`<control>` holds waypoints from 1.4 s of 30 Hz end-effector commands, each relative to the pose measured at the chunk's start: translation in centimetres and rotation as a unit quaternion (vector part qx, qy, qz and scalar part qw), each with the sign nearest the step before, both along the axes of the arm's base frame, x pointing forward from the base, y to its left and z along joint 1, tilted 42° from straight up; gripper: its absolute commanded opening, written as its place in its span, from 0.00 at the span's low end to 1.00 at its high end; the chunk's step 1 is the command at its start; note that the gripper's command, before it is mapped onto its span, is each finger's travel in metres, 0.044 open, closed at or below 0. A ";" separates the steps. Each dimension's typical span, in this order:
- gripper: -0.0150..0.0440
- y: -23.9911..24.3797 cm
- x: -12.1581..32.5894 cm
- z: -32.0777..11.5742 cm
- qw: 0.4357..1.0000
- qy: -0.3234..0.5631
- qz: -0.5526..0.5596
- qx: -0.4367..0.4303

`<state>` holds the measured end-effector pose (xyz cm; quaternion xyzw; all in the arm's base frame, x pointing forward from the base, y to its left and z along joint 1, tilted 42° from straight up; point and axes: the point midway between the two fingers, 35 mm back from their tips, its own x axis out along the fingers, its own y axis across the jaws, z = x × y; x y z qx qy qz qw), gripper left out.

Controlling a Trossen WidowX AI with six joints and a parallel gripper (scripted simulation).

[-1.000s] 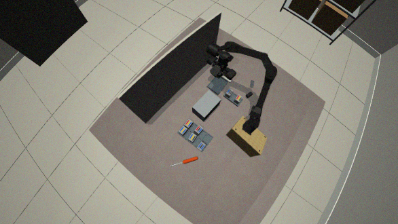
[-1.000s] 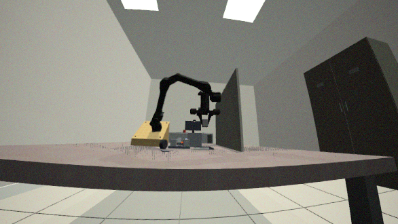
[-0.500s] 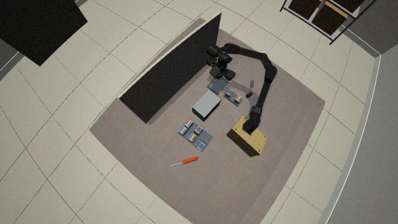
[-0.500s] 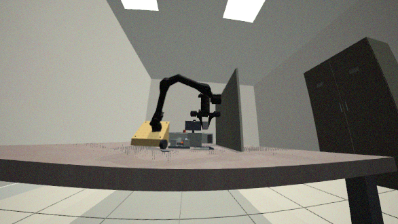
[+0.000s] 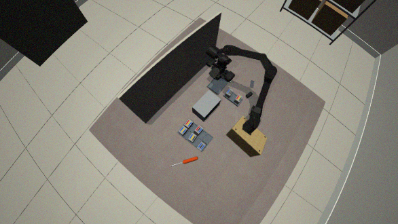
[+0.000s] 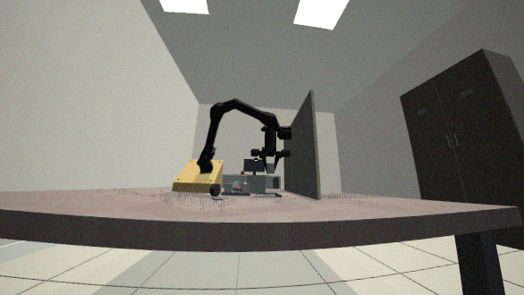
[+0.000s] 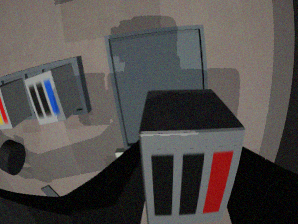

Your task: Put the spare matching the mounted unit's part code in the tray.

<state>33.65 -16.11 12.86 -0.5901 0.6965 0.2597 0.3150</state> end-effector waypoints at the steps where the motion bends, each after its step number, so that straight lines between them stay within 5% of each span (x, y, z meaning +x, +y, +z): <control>1: 0.25 -0.2 -0.2 -0.4 1.000 0.005 0.002 0.000; 42: 0.25 -2.9 -0.7 -3.3 1.000 0.005 0.002 -0.001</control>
